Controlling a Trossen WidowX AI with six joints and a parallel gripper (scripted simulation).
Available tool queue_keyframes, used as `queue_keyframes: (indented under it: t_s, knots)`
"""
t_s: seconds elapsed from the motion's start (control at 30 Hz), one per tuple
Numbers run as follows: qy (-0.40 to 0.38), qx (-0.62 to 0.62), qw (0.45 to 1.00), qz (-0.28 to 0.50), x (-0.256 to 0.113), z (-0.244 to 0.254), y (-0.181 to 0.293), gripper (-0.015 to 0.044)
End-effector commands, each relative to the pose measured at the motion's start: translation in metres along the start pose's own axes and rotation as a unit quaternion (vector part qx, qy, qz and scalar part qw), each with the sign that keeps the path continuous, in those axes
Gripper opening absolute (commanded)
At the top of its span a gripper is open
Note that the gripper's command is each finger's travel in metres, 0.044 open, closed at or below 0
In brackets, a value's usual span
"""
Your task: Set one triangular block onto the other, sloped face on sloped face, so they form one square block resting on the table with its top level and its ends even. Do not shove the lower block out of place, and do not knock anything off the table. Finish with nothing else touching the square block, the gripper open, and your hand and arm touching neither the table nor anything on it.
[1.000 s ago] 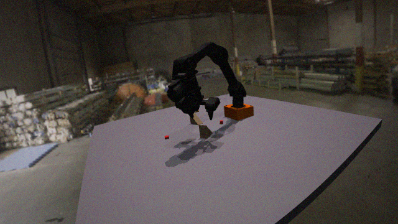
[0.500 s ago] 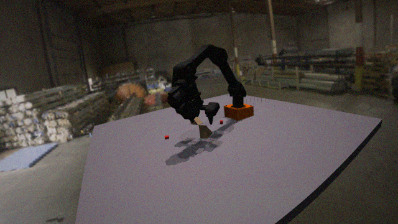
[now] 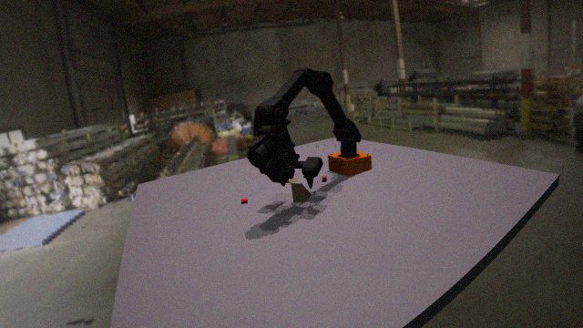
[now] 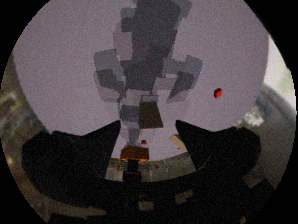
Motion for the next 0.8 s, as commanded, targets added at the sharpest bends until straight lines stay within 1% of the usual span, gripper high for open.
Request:
queue_keyframes:
  t_s: [0.0,0.77]
  knots:
    - [0.001,-0.006,1.000,0.005,0.009,-0.001,0.000,0.0440]
    - [0.001,-0.022,1.000,0.018,0.047,-0.003,0.000,0.0440]
Point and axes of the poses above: the point midway between the two fingers, 35 mm back from their tips, its own x axis out along the fingers, its own z axis across the jaws, y = z × x, the point moved 9 cm from there along -x, back along the fingers, and after that the axes turned 3 degrees about x, right-handed, at the moved point
